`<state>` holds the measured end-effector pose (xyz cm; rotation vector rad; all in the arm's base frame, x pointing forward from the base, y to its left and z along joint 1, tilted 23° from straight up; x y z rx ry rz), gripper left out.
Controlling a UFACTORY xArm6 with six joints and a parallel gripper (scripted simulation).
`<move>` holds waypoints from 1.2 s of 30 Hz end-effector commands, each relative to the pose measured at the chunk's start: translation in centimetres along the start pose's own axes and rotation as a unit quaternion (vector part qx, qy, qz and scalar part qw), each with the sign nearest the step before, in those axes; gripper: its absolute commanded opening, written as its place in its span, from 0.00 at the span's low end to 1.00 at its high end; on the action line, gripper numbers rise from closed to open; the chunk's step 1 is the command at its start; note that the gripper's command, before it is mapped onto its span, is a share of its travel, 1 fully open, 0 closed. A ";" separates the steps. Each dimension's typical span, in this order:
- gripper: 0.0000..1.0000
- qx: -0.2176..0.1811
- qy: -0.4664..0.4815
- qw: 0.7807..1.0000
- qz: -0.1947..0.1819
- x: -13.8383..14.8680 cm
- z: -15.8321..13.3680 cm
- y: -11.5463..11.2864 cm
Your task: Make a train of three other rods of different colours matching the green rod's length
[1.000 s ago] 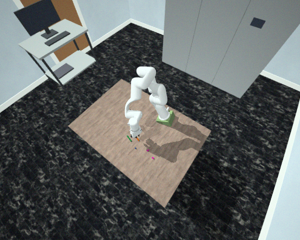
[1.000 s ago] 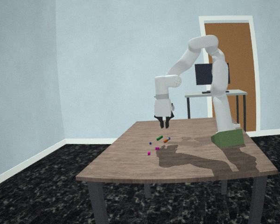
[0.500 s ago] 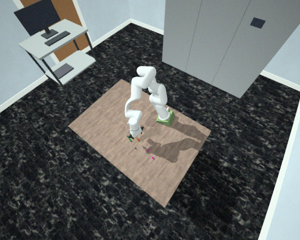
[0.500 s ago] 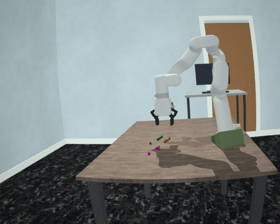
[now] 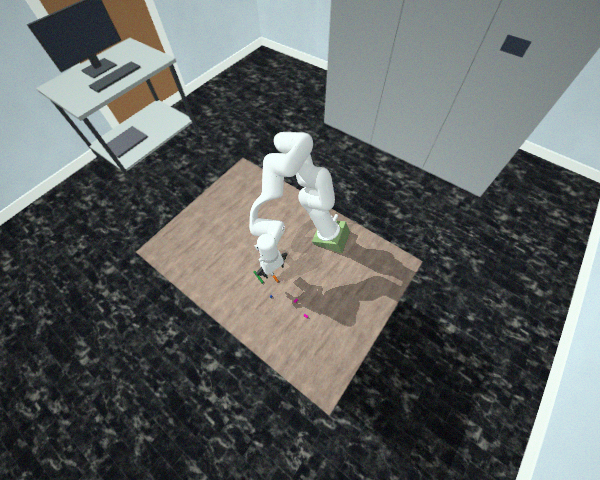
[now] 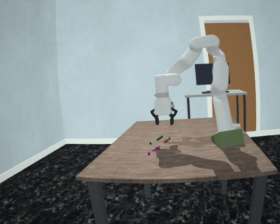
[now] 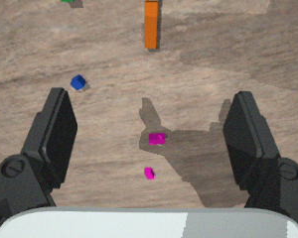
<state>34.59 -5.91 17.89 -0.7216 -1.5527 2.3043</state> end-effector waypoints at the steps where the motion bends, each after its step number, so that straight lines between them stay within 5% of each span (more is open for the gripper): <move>1: 1.00 -0.001 0.000 1.000 0.001 -0.1 0.0 -0.6; 15: 1.00 -0.001 0.000 1.000 0.001 -0.1 0.0 -7.1; 36: 1.00 -0.001 0.000 1.000 0.001 -0.1 0.0 -8.5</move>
Point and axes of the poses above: the point where the finger pads meet when closed, its own y axis out along the fingers, its own x axis across the jaws, z = x × y, the point moved 6 cm from there along -y, back along the fingers, and after that the axes turned 9 degrees about y, right-handed, at the moved point
